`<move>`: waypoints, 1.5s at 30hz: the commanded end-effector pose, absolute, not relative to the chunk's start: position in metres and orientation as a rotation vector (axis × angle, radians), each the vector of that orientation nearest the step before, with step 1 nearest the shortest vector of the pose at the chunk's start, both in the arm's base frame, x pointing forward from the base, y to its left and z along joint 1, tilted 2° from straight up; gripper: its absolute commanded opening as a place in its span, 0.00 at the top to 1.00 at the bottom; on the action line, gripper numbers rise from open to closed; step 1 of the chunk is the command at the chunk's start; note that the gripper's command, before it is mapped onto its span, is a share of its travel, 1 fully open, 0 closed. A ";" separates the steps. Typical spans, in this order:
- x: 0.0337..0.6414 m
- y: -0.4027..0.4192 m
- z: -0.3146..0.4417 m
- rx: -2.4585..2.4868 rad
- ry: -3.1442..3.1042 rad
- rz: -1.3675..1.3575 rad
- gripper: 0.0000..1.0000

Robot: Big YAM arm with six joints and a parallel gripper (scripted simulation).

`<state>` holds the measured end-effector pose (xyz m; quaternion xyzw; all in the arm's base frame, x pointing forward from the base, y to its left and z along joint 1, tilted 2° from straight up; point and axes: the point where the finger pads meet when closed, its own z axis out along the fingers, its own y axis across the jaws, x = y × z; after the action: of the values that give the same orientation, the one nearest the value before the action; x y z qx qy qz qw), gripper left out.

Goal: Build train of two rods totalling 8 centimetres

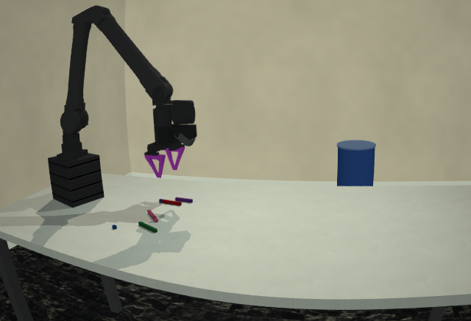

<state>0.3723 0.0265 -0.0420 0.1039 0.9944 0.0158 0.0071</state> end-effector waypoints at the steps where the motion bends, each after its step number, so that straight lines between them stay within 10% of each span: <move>1: 0.398 0.024 -0.012 0.317 3.050 0.061 0.00; 45: 0.388 0.022 0.063 0.320 3.081 0.054 0.00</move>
<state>0.3705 0.0238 0.0504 0.1040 0.9944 0.0156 0.0062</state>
